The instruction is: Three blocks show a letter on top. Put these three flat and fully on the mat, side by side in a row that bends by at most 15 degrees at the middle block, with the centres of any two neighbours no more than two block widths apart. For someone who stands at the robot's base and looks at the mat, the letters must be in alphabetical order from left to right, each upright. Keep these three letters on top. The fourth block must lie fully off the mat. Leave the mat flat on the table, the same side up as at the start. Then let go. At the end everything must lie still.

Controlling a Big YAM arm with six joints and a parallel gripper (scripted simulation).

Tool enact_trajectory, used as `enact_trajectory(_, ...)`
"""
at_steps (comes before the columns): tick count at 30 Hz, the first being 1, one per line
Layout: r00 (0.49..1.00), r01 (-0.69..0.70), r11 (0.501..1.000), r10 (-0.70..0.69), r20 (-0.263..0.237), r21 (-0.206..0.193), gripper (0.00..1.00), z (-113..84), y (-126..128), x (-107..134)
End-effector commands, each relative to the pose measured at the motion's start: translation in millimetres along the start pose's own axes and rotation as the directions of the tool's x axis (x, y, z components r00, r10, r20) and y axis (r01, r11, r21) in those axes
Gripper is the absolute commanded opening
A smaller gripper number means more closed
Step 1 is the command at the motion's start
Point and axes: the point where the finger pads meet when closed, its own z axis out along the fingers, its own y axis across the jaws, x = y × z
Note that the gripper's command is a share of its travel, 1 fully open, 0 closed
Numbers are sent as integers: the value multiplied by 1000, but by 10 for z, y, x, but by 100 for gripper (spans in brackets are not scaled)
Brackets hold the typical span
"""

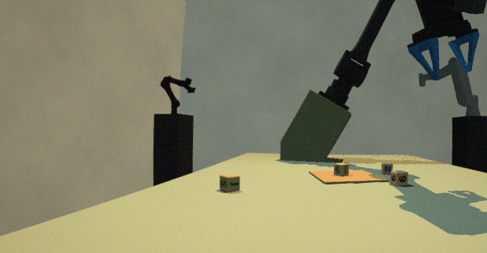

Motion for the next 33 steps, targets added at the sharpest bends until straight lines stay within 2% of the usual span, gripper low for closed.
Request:
enact_trajectory(1, 1000, 4, 1000, -4, 9, 2, 100, -37, 11, -24)
enact_trajectory(17, 1000, 4, 1000, -4, 9, 2, 100, -37, 11, -24)
enact_trajectory(18, 999, 24, 1000, -24, 34, 8, 100, -126, 50, -122)
enact_trajectory(21, 999, 26, 999, -27, 36, 18, 100, -60, 94, -35)
enact_trajectory(23, 999, 23, 999, -25, 48, 37, 100, 1, 62, 16)
enact_trajectory(26, 996, 7, 996, -15, 89, 89, 100, 140, -43, 154)
enact_trajectory(28, 991, -13, 991, -5, 135, 134, 100, 257, -134, 288)
enact_trajectory(31, 973, -59, 978, 11, 232, 199, 100, 432, -280, 542)
enact_trajectory(33, 973, -59, 978, 11, 232, 199, 100, 432, -280, 542)
